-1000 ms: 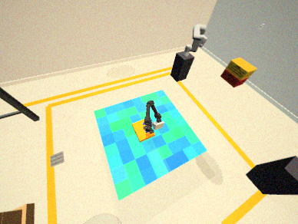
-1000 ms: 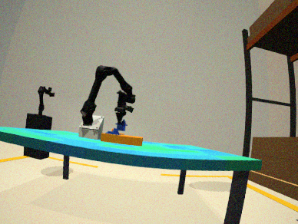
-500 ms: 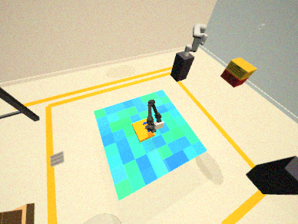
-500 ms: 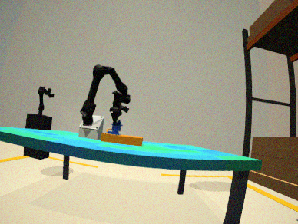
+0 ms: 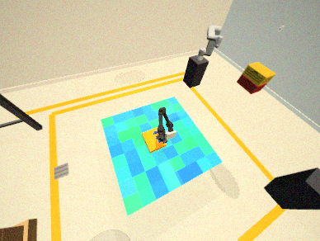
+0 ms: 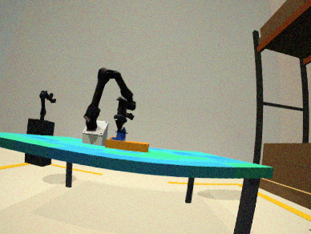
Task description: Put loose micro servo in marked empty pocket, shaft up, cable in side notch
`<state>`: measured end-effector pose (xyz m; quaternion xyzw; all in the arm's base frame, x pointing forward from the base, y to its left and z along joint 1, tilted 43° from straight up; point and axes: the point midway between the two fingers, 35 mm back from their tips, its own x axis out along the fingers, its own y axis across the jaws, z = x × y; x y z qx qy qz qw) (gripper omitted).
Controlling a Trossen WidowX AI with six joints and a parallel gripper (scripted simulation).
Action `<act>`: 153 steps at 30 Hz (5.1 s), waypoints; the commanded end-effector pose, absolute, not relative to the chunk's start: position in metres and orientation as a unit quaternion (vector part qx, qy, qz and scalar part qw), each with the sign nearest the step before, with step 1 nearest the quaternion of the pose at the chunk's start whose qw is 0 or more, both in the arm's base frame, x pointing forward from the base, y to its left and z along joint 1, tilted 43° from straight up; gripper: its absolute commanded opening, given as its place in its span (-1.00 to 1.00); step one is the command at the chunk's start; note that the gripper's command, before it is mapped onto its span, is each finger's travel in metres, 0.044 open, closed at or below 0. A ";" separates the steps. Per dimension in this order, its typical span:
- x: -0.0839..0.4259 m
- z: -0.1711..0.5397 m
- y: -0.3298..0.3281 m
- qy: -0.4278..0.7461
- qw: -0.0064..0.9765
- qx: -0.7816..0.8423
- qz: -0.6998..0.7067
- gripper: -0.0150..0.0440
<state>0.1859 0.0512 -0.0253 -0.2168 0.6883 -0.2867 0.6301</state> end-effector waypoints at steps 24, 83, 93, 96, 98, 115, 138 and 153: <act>0.185 -0.035 0.042 0.688 0.630 -0.220 -0.285 -0.49; 0.181 -0.062 0.018 0.687 0.630 -0.220 -0.286 -0.31; 0.183 -0.052 0.027 0.688 0.631 -0.220 -0.285 0.14; 0.182 -0.035 0.040 0.688 0.630 -0.220 -0.285 0.14; 0.183 -0.035 0.041 0.688 0.630 -0.220 -0.285 0.14; 0.288 0.002 0.069 0.686 0.633 -0.219 -0.285 1.00; 0.294 0.044 0.103 0.683 0.637 -0.213 -0.286 1.00; 0.294 0.044 0.103 0.683 0.637 -0.213 -0.286 1.00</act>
